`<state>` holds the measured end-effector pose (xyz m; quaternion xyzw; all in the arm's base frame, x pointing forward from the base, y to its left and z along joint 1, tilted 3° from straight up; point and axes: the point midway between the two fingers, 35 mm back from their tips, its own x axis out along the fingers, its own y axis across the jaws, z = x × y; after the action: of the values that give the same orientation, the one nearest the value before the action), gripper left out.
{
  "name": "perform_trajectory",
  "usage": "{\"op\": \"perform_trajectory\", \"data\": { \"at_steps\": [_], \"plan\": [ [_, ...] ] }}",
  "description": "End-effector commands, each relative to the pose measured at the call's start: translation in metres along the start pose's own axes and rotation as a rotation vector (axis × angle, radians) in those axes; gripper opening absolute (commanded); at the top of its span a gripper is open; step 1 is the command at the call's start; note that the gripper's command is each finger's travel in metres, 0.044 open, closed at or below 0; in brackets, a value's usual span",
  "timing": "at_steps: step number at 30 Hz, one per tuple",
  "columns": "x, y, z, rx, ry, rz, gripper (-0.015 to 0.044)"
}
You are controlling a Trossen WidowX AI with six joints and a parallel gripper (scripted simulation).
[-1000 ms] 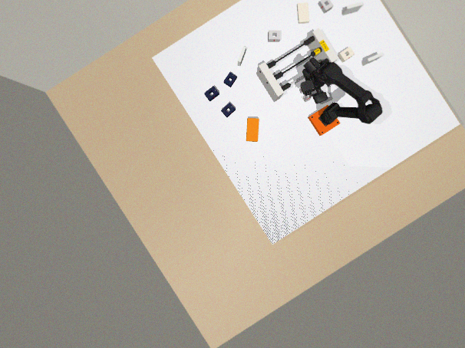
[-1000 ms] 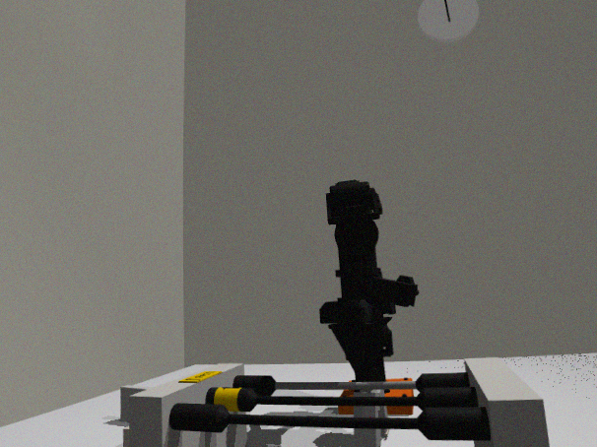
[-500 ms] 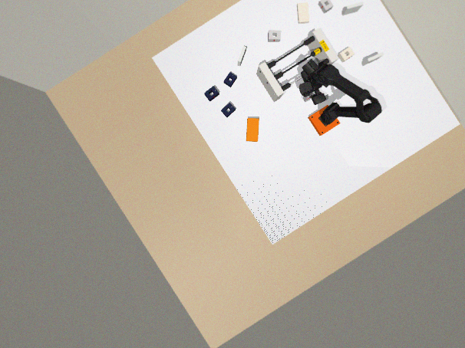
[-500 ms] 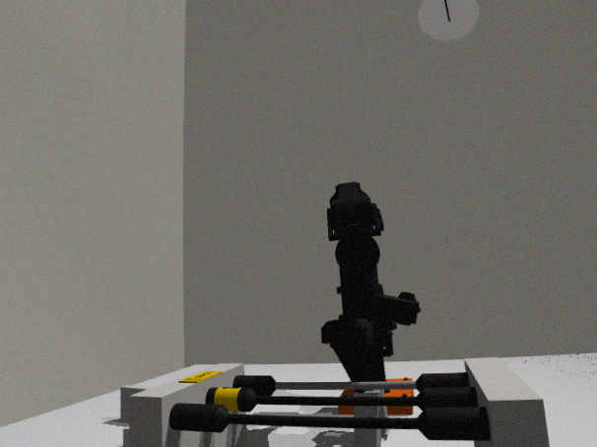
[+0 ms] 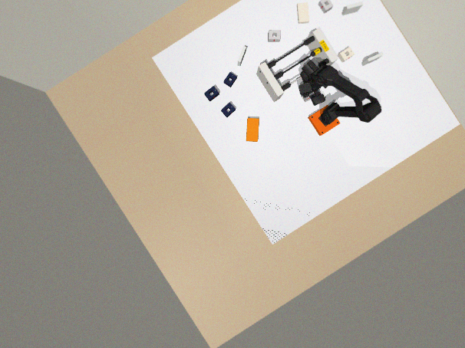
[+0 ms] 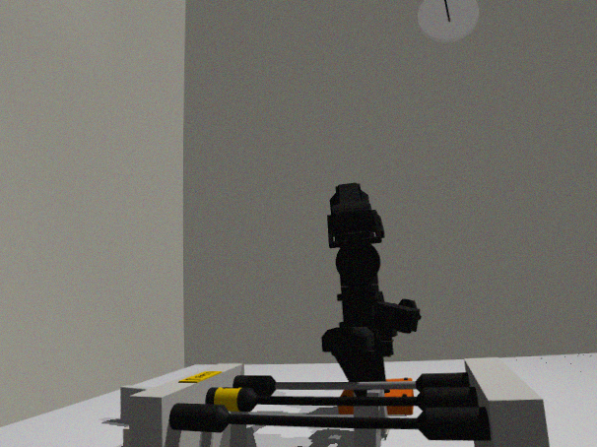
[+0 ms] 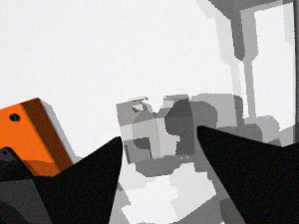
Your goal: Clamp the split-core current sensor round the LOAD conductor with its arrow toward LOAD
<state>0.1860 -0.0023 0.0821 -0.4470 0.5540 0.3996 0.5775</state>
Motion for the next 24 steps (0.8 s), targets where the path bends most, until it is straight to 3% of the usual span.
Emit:
{"op": "perform_trajectory", "data": {
  "at_steps": [1, 10, 18, 24],
  "plan": [
    [0.000, 0.000, 0.000, 0.000, 0.000, 0.000, 0.0260],
    [0.000, 0.000, 0.000, 0.000, 0.000, 0.000, 0.0200],
    [-0.023, -0.004, 0.001, -0.001, -0.001, 0.000, 0.0000],
    [-0.049, -0.007, 0.002, -0.002, -0.003, 0.001, 0.0000]
  ]
}}
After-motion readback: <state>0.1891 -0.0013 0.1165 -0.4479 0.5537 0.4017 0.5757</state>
